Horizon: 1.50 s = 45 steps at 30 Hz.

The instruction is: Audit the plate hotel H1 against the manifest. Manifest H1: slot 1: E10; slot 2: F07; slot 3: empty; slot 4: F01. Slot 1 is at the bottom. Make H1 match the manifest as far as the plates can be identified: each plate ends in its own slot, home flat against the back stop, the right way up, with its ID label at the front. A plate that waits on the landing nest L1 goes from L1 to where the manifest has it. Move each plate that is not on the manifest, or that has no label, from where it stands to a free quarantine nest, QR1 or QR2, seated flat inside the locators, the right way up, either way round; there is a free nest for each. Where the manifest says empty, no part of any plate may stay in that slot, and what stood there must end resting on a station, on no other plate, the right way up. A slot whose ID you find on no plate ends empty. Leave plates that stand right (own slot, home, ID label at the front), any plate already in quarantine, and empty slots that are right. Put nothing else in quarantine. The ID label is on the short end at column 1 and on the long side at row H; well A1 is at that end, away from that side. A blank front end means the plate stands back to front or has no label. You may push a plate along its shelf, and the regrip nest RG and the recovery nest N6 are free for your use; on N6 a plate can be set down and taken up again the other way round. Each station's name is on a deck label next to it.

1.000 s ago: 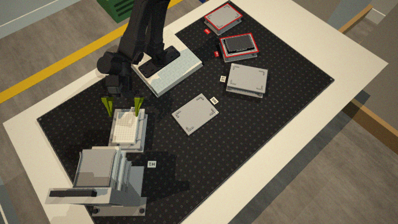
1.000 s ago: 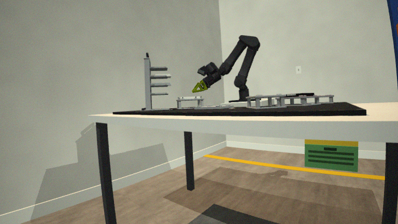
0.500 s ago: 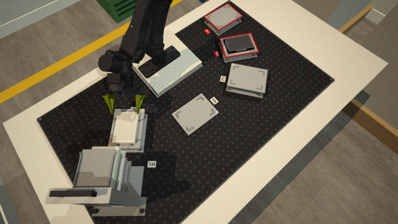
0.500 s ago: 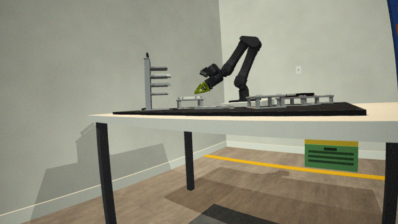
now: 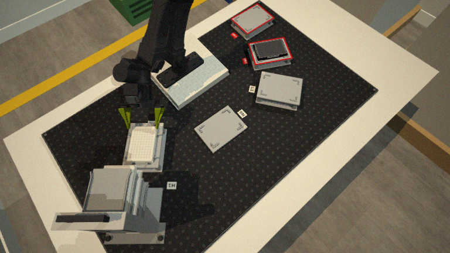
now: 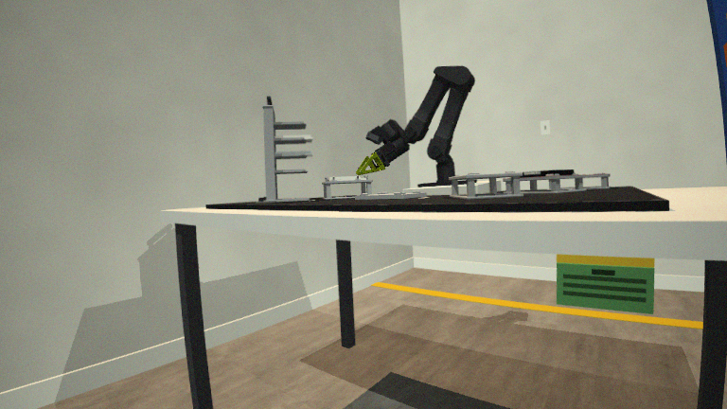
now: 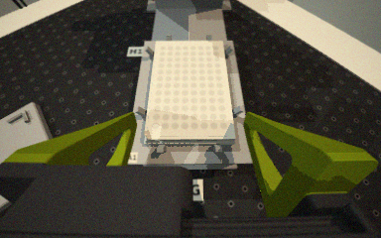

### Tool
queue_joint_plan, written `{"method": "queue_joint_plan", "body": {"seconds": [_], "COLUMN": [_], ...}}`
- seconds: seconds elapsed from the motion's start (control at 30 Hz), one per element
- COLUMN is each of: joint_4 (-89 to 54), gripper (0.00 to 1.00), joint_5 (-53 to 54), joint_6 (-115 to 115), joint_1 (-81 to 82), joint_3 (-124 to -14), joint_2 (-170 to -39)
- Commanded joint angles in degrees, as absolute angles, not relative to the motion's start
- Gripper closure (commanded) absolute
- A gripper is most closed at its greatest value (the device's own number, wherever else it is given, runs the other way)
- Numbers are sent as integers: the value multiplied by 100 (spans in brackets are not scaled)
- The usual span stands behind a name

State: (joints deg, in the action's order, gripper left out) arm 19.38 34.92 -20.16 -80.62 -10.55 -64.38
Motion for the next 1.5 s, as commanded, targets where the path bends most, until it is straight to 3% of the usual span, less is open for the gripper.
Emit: {"method": "queue_joint_plan", "body": {"seconds": [0.0,1.13,1.17,1.47], "joint_4": [2111,3231,3231,3231], "gripper": [0,0,14,14], "joint_5": [3539,3558,3558,3559], "joint_6": [-2023,-2039,-2039,-2040], "joint_1": [-8068,-8092,-8092,-8093], "joint_3": [-1039,-719,-719,-719], "joint_2": [-6493,-7304,-7304,-7304]}}
